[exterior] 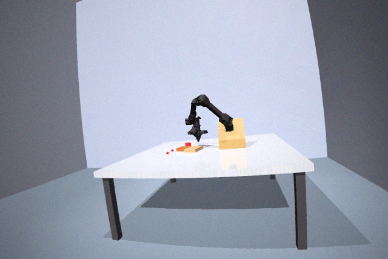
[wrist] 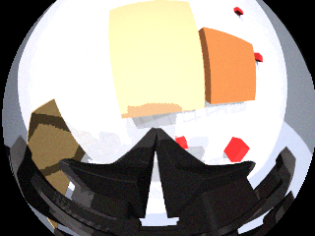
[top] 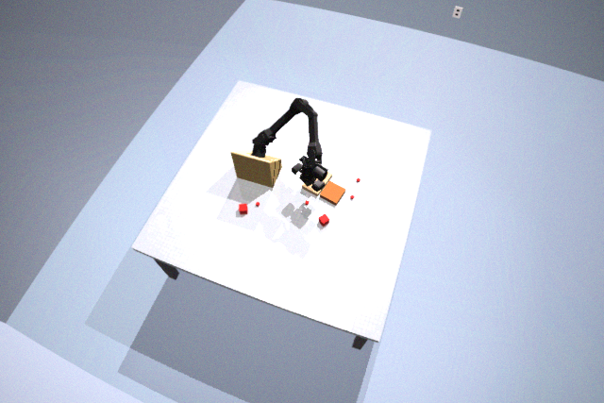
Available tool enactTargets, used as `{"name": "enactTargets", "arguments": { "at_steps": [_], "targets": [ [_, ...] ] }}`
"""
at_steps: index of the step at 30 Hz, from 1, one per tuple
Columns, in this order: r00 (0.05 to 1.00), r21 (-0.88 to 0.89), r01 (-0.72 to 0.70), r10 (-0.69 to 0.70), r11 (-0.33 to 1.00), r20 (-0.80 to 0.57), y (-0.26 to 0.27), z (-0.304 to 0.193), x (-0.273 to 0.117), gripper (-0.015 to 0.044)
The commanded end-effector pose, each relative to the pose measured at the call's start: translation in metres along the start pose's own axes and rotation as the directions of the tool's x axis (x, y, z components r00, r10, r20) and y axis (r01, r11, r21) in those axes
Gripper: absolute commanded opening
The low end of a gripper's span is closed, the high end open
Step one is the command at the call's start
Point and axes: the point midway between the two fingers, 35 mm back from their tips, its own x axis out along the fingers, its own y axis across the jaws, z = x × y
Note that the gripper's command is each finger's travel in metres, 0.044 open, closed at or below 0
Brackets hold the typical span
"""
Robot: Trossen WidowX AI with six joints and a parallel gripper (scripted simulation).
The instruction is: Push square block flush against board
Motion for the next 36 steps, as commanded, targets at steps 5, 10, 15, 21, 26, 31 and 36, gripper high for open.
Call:
{"name": "enactTargets", "arguments": {
  "at_steps": [5,10,15,21,26,31,36],
  "targets": [
    [1.0,-0.201,0.004,-0.002,0.98,0.009,-0.015,-0.022,0.0,0.0],
    [1.0,-0.201,0.004,-0.003,0.98,0.009,-0.015,-0.022,0.003,0.0],
    [1.0,-0.201,0.003,0.0,0.98,0.013,-0.014,-0.021,0.055,0.0],
    [1.0,-0.201,0.003,0.0,0.98,0.013,-0.014,-0.019,0.055,0.0],
    [1.0,-0.2,0.003,0.0,0.98,0.012,-0.012,-0.012,0.055,0.0],
    [1.0,-0.2,0.003,0.0,0.98,0.013,-0.011,-0.005,0.055,0.0],
    [1.0,-0.2,0.003,0.0,0.98,0.013,-0.01,0.002,0.055,0.0]
  ]
}}
